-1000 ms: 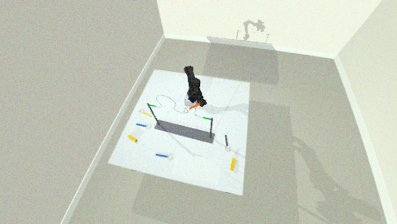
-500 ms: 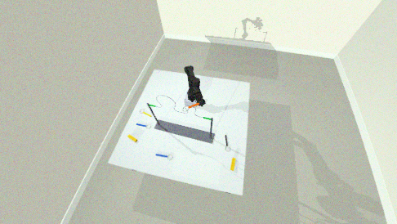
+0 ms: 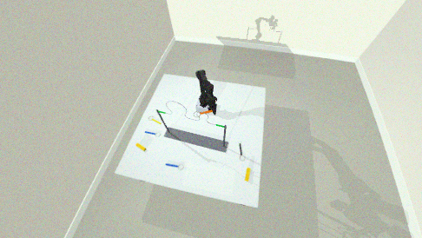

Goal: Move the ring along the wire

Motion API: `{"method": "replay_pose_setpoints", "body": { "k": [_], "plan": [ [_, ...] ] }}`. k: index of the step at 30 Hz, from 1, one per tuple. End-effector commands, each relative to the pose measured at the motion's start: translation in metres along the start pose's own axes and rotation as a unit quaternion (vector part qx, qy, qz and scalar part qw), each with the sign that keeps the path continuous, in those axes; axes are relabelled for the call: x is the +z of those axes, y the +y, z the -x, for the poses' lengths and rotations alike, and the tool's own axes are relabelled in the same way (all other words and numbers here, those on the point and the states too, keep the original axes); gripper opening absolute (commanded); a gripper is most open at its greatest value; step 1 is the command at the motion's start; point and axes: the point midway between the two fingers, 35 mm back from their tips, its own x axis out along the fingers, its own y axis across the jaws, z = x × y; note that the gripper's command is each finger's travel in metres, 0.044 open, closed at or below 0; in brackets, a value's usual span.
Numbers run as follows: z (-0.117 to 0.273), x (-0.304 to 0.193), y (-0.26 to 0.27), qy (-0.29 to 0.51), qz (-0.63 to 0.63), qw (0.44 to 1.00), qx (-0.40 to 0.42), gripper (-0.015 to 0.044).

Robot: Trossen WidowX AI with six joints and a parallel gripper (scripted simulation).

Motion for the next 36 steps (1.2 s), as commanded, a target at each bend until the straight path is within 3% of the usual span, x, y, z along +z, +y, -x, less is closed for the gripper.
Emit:
{"method": "replay_pose_setpoints", "body": {
  "k": [1, 18, 36],
  "plan": [
    [-0.002, 0.000, -0.004, -0.005, 0.035, 0.999, -0.019, -0.0150],
    [-0.001, 0.006, -0.030, -0.026, 0.200, 0.973, -0.113, -0.0150],
    [0.004, 0.021, -0.053, -0.047, 0.366, 0.906, -0.208, -0.0150]
  ]
}}
